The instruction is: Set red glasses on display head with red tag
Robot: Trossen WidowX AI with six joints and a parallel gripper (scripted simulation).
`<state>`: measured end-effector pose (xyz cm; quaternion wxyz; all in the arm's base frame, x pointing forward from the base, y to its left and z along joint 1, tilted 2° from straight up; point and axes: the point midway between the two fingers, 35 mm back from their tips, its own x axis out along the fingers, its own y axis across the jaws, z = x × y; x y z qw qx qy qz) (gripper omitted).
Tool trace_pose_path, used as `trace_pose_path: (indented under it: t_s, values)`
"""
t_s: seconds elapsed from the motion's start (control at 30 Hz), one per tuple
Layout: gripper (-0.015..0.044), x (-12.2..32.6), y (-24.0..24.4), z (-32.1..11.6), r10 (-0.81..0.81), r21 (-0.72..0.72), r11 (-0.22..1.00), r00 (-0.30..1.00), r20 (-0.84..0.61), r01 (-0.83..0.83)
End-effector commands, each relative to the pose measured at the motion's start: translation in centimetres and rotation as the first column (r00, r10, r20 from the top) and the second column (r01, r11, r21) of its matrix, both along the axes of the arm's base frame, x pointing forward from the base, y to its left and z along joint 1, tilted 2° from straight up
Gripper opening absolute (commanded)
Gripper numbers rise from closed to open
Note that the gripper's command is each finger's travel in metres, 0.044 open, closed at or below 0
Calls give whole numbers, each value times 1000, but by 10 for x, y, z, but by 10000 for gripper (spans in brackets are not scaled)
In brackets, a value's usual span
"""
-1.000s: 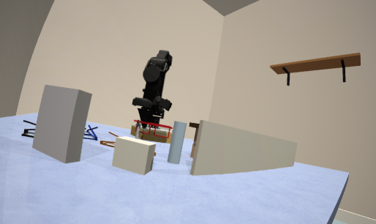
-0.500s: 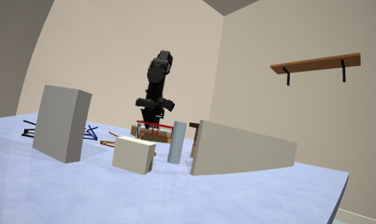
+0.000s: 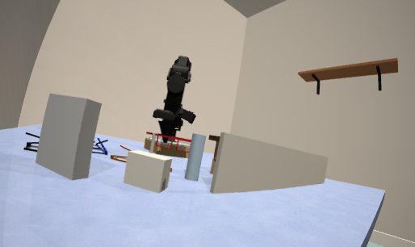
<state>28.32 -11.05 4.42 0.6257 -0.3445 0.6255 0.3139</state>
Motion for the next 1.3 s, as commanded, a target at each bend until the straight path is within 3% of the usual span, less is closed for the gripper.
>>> trace_pose_path:
  t_s: [0.0,1.27]
  values:
    - [0,1,3,0,0,-1,1000,1000,2,0]
    - [0,1,6,0,0,-1,1000,1000,2,0]
